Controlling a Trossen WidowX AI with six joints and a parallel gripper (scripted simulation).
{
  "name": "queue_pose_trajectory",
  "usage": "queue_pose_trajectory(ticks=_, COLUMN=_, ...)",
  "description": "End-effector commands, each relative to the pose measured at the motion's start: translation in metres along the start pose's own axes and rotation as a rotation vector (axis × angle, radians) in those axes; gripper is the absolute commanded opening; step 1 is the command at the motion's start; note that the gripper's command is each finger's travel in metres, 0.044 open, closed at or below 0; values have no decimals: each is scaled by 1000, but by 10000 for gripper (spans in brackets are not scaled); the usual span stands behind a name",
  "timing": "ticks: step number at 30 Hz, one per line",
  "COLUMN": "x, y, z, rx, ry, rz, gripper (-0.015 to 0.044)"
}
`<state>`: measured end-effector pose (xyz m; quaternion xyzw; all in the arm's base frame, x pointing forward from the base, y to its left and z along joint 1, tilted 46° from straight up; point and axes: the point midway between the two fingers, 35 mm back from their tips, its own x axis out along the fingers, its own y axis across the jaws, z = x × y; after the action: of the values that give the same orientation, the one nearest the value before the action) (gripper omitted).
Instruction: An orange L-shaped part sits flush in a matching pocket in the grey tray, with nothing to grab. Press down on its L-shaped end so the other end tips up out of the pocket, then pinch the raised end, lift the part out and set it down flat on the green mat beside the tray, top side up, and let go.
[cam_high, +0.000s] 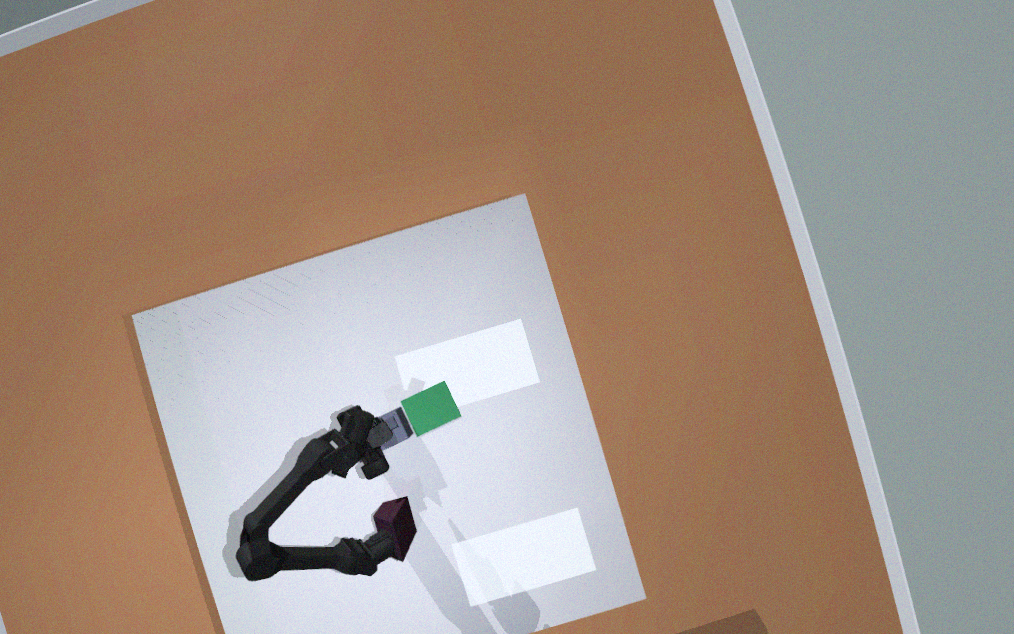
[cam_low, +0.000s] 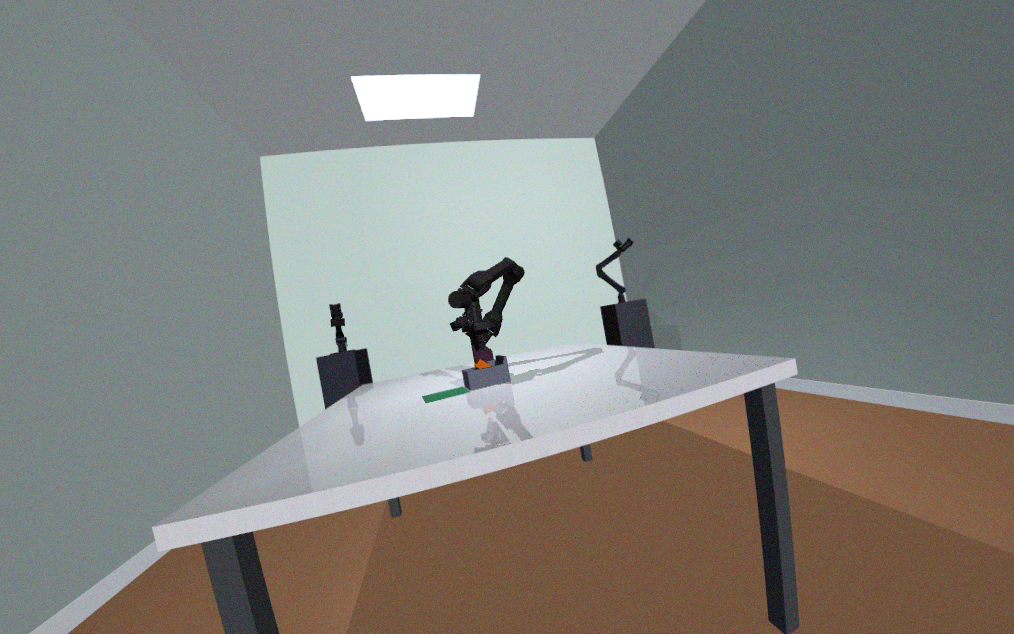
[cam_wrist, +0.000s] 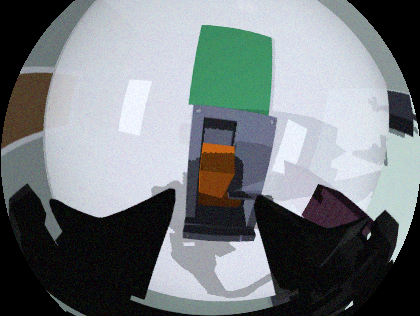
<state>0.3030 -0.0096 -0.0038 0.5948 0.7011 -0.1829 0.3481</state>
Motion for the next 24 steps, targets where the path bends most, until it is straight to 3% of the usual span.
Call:
queue_pose_trajectory(ticks=1, x=12, y=-1, z=-1, rx=10, ry=8, rz=-6, gripper=280)
queue_pose_trajectory(ticks=24, x=45, y=-1, z=-1, rx=10, ry=8, rz=-6, gripper=280)
